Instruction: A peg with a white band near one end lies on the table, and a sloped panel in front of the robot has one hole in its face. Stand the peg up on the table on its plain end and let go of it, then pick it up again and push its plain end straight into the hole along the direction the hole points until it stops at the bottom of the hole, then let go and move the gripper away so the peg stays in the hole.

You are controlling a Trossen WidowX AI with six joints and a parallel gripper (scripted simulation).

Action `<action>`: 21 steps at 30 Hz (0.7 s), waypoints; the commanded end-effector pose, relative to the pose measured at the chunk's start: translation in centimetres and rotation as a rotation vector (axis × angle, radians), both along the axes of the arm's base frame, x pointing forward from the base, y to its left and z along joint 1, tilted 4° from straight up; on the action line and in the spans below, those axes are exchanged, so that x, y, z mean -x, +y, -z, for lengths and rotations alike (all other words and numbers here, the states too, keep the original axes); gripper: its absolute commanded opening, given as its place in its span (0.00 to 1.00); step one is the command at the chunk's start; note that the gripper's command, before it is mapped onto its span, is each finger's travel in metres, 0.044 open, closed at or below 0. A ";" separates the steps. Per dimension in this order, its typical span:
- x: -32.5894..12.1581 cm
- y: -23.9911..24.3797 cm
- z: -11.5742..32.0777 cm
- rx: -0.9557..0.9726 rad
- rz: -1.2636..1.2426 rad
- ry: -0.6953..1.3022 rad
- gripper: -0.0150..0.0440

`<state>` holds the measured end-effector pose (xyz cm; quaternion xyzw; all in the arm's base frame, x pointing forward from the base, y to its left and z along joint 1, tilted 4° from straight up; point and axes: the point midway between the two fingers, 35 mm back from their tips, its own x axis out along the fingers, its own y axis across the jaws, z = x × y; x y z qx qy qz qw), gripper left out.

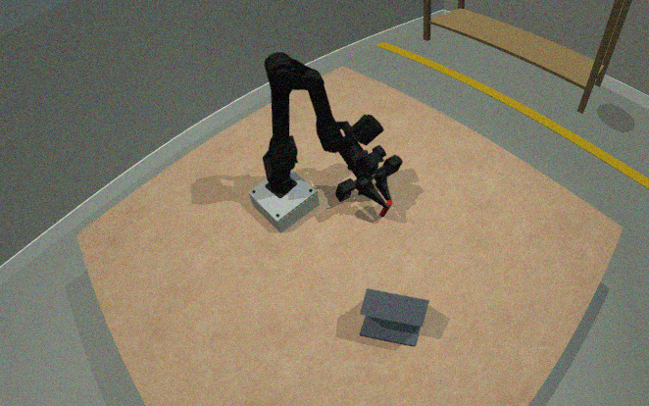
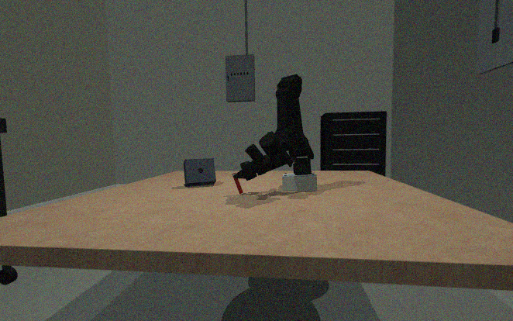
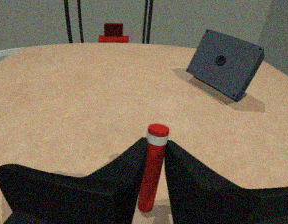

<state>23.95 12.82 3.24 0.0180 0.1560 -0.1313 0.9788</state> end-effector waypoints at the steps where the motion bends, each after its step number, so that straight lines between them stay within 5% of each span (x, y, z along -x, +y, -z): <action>1: 0.3 0.0 0.0 0.015 0.000 -0.029 0.34; 21: 1.6 0.3 0.5 0.063 -0.003 -0.197 0.34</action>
